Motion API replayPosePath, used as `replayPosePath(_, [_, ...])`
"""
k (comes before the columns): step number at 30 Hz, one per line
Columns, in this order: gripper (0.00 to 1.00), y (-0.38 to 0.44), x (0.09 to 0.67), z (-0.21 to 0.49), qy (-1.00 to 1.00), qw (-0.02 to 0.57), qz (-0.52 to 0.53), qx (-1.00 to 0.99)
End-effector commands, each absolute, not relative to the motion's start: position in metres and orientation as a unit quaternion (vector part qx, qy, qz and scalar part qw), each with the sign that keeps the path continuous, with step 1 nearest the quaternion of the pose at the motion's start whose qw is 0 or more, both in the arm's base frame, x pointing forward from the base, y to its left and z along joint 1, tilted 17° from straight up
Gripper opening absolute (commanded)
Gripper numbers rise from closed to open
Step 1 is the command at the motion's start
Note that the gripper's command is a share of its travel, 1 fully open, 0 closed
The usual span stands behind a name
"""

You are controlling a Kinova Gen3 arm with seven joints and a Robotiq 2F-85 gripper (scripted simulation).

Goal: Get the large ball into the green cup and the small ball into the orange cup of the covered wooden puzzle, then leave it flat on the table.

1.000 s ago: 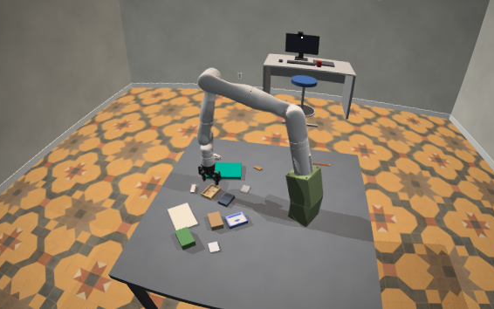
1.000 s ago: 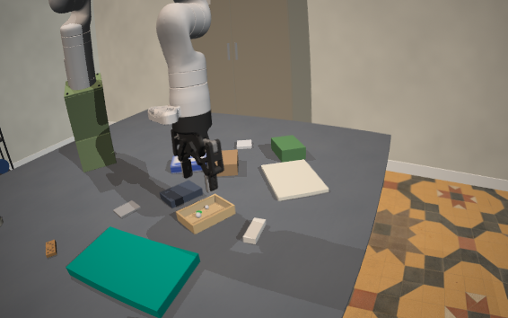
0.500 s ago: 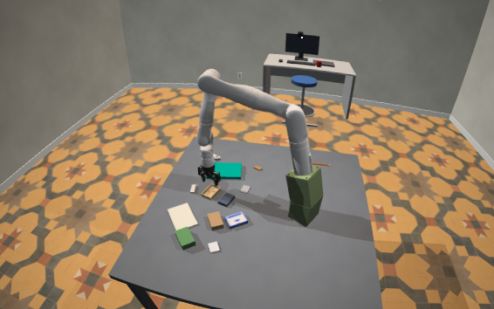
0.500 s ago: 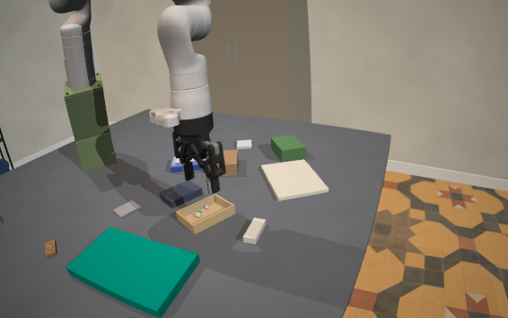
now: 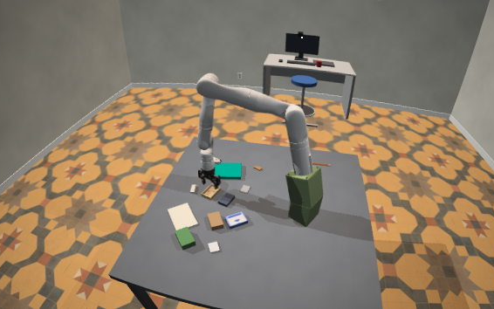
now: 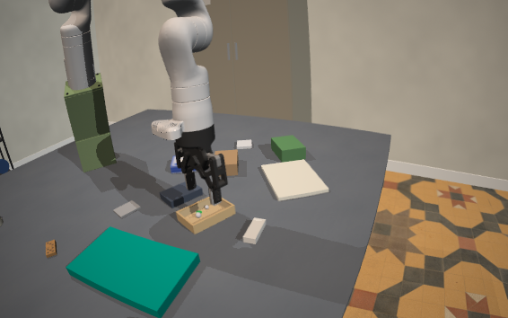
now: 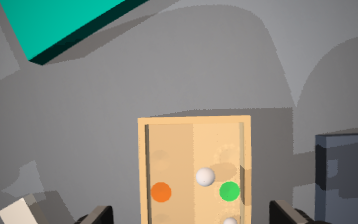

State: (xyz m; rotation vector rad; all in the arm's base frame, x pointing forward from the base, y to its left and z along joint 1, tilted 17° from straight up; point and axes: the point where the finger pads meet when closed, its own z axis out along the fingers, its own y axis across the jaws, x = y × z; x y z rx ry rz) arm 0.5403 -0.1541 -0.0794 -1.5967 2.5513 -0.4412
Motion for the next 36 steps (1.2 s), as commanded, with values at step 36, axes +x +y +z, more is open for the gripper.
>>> replayPosePath(36, [0.93,-0.162,0.549,-0.118,0.84,0.052,-0.144,-0.52])
